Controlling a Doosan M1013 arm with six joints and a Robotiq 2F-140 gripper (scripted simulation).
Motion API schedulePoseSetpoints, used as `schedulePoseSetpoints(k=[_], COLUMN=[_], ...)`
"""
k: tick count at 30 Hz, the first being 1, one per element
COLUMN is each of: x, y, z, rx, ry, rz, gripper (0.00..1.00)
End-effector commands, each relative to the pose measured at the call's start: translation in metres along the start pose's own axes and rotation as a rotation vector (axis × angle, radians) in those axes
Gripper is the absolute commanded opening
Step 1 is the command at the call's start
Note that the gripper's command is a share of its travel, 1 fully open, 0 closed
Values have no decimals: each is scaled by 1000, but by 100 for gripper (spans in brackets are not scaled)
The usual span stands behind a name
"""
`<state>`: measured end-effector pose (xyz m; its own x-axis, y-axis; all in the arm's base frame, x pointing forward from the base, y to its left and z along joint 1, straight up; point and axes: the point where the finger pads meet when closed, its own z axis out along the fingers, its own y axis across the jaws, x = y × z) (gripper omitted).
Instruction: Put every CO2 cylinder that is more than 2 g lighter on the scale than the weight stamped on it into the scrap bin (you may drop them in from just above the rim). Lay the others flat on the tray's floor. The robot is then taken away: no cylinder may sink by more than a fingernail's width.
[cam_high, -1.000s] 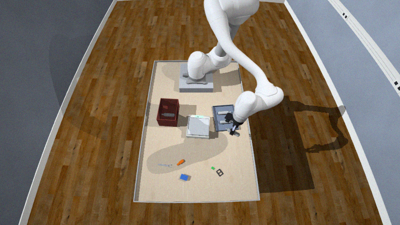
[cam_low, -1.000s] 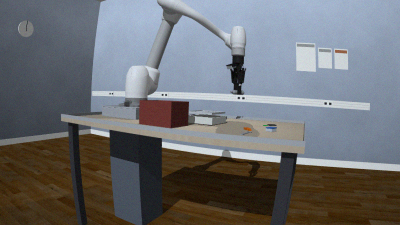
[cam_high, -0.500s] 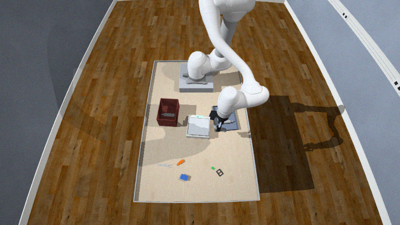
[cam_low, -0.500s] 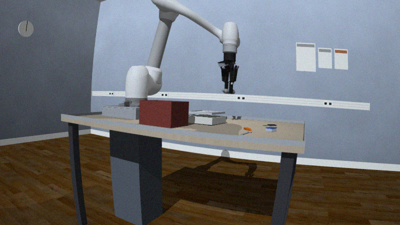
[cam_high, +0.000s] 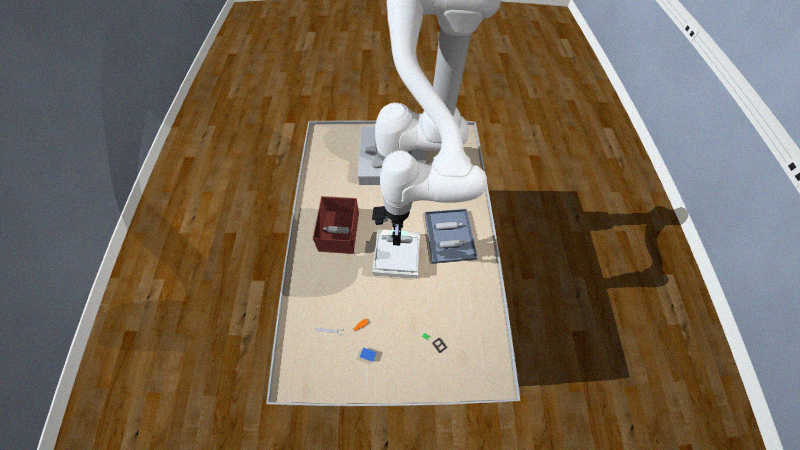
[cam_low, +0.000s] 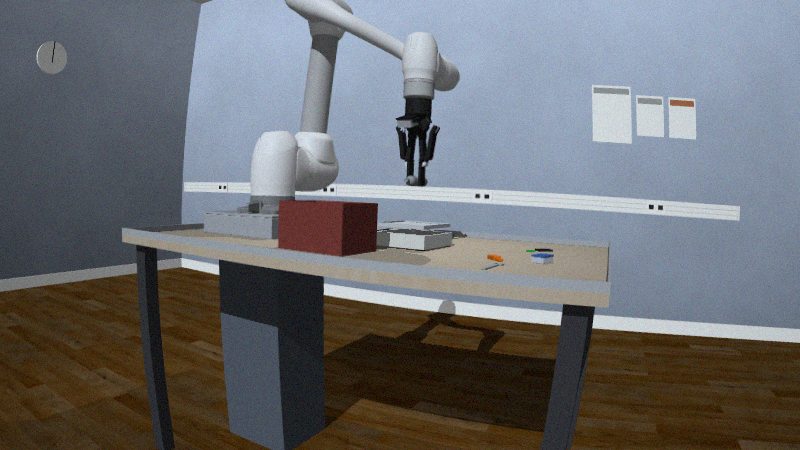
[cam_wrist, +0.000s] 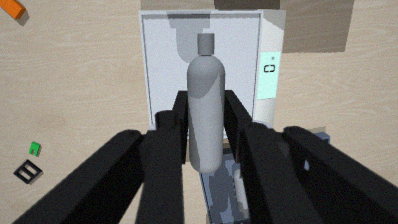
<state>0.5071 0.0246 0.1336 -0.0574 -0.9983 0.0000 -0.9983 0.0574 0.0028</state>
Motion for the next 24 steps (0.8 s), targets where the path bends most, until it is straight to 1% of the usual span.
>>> schedulePoseSetpoints(k=[1, 6, 12, 14, 24], x=[0, 0, 0, 0, 0], y=[0, 0, 0, 0, 0], z=[3, 15, 39, 39, 81], rx=[0, 0, 0, 0, 0], ry=[-1, -1, -1, -1, -1], rz=[0, 0, 0, 0, 0], gripper=[10, 10, 10, 10, 10])
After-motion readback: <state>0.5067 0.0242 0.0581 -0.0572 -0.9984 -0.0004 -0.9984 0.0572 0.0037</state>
